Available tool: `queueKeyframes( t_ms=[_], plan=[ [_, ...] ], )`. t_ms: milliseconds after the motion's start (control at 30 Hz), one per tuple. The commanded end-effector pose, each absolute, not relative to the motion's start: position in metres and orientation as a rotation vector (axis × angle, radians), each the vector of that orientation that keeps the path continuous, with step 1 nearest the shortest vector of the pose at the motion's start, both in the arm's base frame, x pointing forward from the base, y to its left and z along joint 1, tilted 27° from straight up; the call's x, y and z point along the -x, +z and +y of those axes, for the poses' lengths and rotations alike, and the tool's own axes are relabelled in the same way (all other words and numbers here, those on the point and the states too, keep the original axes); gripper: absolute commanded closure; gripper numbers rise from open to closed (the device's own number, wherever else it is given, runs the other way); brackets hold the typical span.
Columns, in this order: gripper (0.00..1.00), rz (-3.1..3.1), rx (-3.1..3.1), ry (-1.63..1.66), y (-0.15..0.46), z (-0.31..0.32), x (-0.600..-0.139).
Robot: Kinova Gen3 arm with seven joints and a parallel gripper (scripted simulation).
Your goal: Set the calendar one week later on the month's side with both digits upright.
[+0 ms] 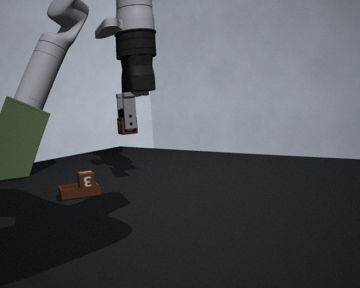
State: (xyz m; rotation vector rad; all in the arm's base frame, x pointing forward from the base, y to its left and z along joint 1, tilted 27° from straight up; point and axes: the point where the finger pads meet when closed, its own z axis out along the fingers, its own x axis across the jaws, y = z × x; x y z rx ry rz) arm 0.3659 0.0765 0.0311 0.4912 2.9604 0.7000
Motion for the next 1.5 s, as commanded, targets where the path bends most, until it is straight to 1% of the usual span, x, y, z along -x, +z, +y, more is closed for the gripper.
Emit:
queueKeyframes(
  t_ms=[0,600,1467],
  plan=[
    [0.43,2.959,-0.492,0.700,0.032,0.076,-0.366],
    [0.43,2.959,-0.492,0.701,0.025,0.080,-0.367],
    [0.43,2.959,-0.492,0.700,-0.044,0.113,-0.379]
  ],
)
